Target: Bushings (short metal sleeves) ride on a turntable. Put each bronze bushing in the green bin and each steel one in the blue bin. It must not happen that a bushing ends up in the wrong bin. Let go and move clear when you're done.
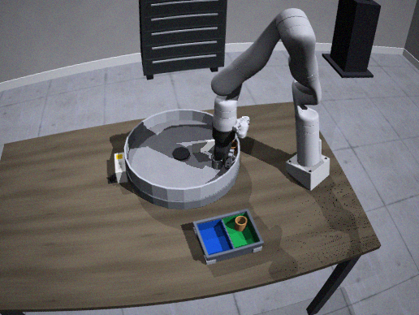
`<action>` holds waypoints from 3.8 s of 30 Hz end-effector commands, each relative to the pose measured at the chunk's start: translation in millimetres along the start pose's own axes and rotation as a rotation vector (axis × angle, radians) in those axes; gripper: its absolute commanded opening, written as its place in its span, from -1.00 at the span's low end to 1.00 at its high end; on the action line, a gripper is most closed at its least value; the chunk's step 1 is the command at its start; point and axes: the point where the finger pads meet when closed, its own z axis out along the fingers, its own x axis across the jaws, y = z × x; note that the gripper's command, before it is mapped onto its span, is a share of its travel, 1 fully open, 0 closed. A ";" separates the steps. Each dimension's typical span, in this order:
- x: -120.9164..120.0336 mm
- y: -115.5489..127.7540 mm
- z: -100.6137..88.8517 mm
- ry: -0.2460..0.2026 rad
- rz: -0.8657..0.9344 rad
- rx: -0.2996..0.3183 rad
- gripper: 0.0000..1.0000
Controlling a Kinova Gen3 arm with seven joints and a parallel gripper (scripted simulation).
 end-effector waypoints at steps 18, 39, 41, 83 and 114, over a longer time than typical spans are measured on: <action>0.4 0.2 -6.0 0.001 -0.002 -0.002 -1.00; 0.4 0.2 -13.2 0.001 -0.002 -0.002 -1.00; 0.4 0.2 -13.9 0.001 -0.002 -0.002 -1.00; 0.5 0.2 -25.9 0.001 -0.002 -0.002 -1.00; 0.4 0.1 -34.9 0.001 -0.002 -0.002 -1.00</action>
